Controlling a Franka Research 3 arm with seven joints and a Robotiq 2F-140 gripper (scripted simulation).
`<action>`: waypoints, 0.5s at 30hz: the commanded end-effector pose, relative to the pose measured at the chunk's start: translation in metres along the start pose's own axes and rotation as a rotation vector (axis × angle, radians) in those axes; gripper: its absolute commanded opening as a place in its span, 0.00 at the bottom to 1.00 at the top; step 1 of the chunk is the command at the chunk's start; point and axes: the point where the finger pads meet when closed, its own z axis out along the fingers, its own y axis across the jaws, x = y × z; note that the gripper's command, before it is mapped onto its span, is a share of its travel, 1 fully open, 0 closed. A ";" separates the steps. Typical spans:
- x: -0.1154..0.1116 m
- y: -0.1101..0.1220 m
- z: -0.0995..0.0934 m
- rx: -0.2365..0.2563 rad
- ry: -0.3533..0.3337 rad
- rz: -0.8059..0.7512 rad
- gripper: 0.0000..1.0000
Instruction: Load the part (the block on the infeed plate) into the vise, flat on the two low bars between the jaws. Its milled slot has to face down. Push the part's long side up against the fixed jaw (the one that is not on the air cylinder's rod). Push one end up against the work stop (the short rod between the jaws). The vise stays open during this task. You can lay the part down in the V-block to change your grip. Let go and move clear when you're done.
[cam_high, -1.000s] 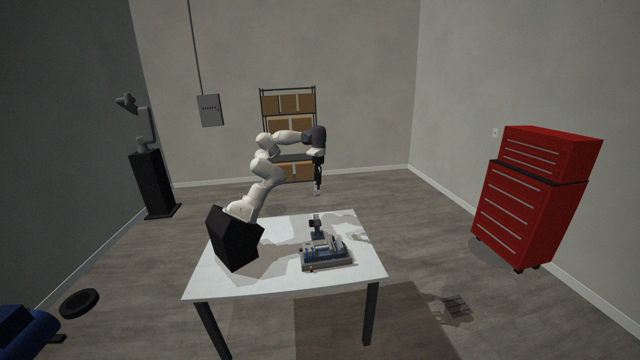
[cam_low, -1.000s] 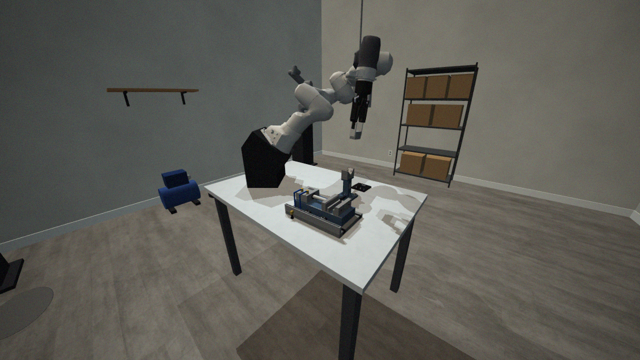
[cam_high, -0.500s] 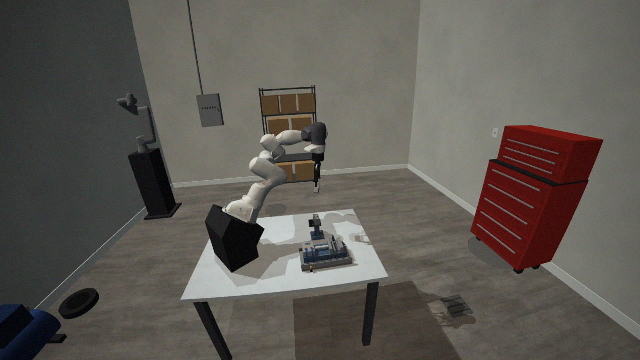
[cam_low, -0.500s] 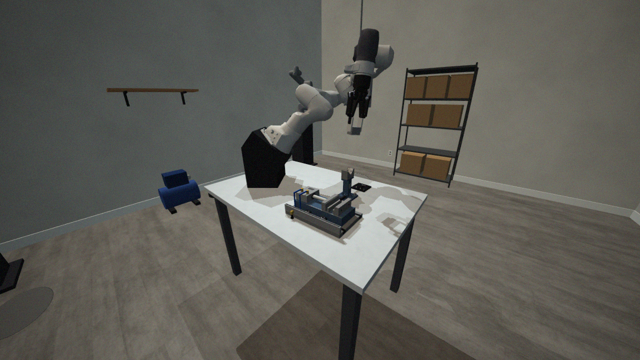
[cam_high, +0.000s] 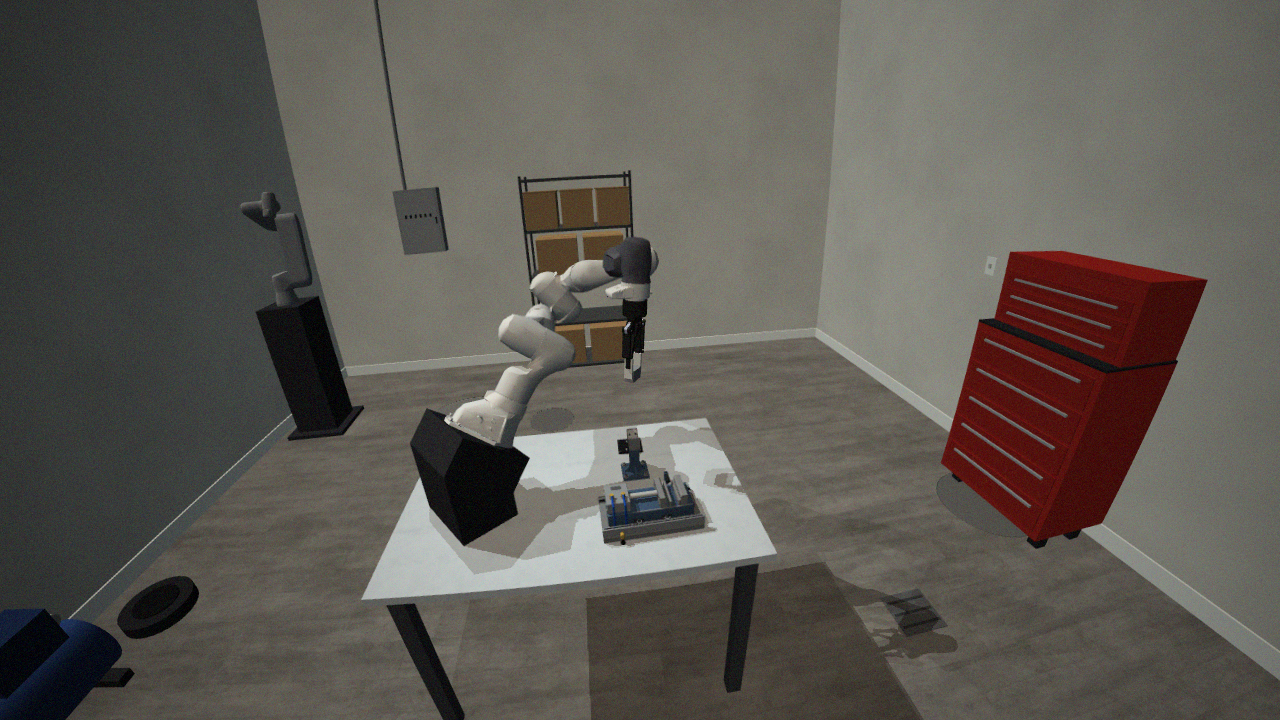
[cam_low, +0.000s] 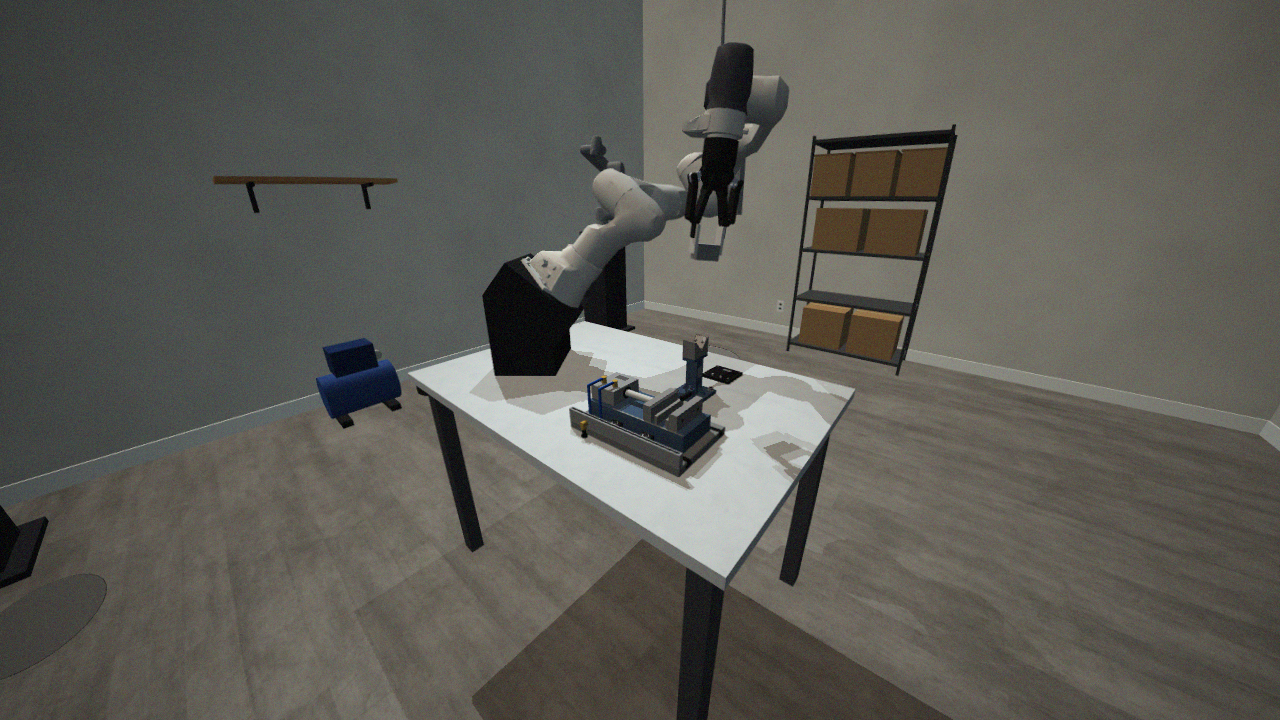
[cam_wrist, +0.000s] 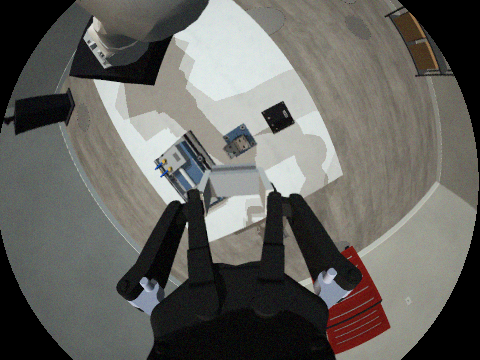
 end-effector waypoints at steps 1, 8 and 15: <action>0.005 -0.001 -0.005 -0.010 0.018 0.173 0.00; 0.005 -0.004 -0.013 -0.016 0.017 0.266 0.00; 0.006 -0.009 -0.026 -0.030 0.015 0.434 0.00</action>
